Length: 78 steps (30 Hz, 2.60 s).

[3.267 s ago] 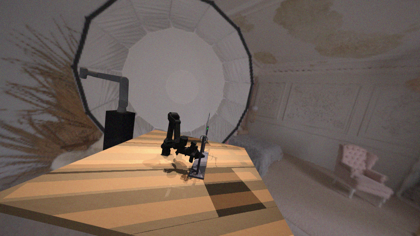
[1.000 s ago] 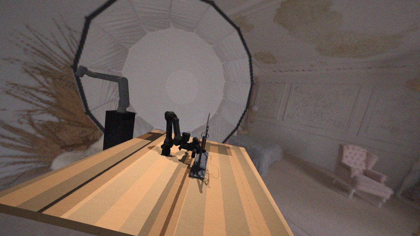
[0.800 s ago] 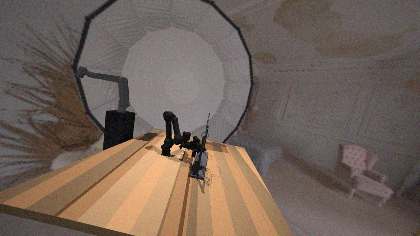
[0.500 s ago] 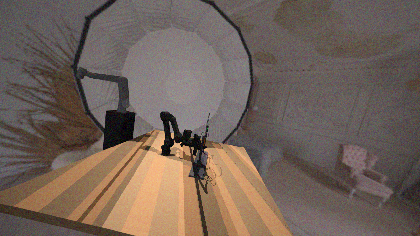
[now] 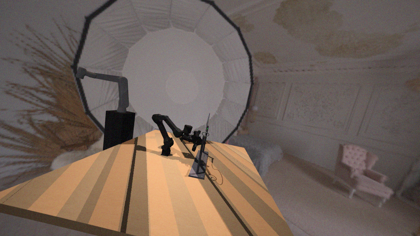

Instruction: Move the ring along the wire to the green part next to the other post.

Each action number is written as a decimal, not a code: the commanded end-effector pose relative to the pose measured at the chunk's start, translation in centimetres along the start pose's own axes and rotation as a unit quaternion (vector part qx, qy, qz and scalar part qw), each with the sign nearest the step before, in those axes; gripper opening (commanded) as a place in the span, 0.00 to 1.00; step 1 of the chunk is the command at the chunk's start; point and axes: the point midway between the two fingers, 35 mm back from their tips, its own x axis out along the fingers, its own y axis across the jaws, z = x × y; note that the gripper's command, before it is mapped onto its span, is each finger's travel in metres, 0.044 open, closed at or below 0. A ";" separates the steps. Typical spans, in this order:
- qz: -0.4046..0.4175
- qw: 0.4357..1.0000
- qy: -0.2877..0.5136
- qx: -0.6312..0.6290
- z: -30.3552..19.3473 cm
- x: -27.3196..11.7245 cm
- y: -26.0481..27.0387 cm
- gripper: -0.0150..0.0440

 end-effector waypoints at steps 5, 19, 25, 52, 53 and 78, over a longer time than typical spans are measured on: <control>0.022 0.996 0.053 0.076 0.3 -1.7 2.9 0.00; 0.086 0.956 0.167 0.225 2.4 -5.2 7.7 0.00; 0.115 0.933 0.186 0.287 3.8 -6.0 9.4 0.00; 0.204 0.807 0.176 0.525 11.1 -7.7 14.8 0.00; 0.206 0.803 0.176 0.531 11.4 -7.7 14.9 0.00; 0.187 0.816 0.188 0.514 13.4 -8.2 15.3 0.00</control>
